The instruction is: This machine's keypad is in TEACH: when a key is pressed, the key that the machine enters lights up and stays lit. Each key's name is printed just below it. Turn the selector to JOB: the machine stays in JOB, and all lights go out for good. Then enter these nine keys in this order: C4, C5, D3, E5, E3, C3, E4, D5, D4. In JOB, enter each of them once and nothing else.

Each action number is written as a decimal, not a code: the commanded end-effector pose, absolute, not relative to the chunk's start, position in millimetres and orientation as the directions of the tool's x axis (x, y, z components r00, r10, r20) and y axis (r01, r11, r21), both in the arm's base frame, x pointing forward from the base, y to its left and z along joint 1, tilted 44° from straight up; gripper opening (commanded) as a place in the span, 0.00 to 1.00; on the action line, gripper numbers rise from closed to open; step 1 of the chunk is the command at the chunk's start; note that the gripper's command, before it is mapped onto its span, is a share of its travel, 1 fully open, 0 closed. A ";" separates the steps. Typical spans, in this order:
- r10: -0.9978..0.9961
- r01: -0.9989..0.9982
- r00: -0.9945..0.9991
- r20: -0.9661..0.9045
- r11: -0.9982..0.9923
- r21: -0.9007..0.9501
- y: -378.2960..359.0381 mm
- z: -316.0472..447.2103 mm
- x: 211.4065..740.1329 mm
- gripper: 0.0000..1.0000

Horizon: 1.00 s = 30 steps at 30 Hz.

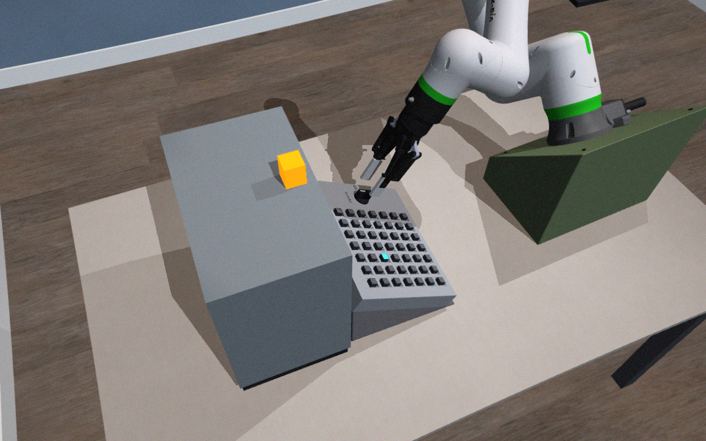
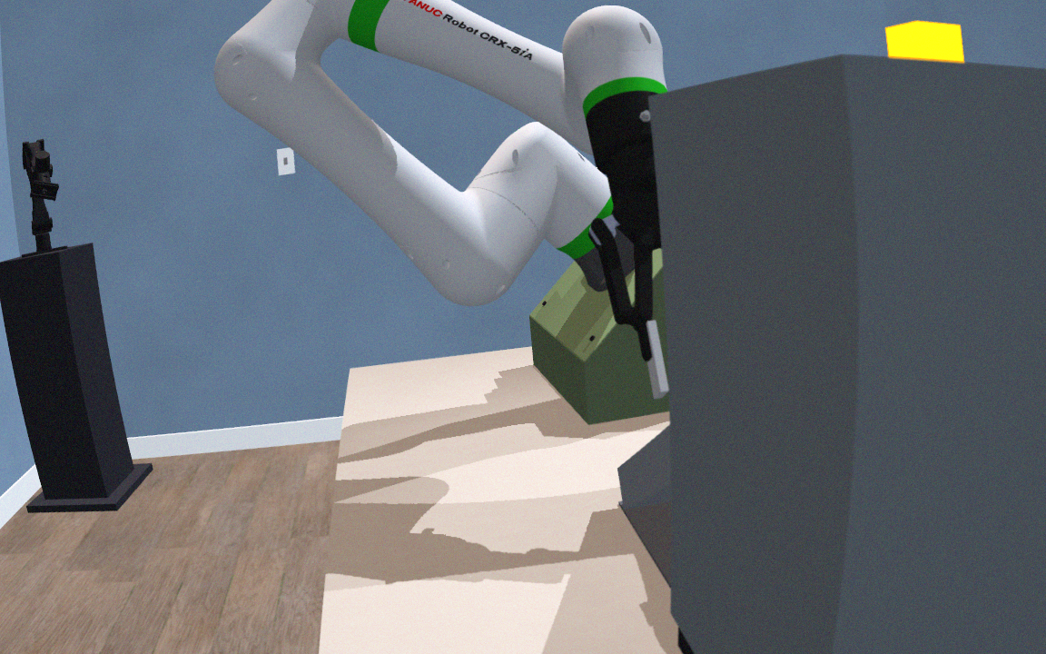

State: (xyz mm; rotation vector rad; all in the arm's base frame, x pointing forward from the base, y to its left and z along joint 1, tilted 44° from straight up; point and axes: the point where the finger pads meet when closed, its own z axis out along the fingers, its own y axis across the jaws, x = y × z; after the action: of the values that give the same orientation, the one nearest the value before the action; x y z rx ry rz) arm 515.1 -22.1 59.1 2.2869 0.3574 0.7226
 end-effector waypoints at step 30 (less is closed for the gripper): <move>0.439 0.048 0.806 0.396 -0.716 0.696 -27.5 53.2 520.8 0.33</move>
State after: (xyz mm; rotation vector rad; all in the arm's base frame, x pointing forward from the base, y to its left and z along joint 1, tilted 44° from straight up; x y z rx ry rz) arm 520.7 -27.7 53.1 2.2871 0.3568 0.7220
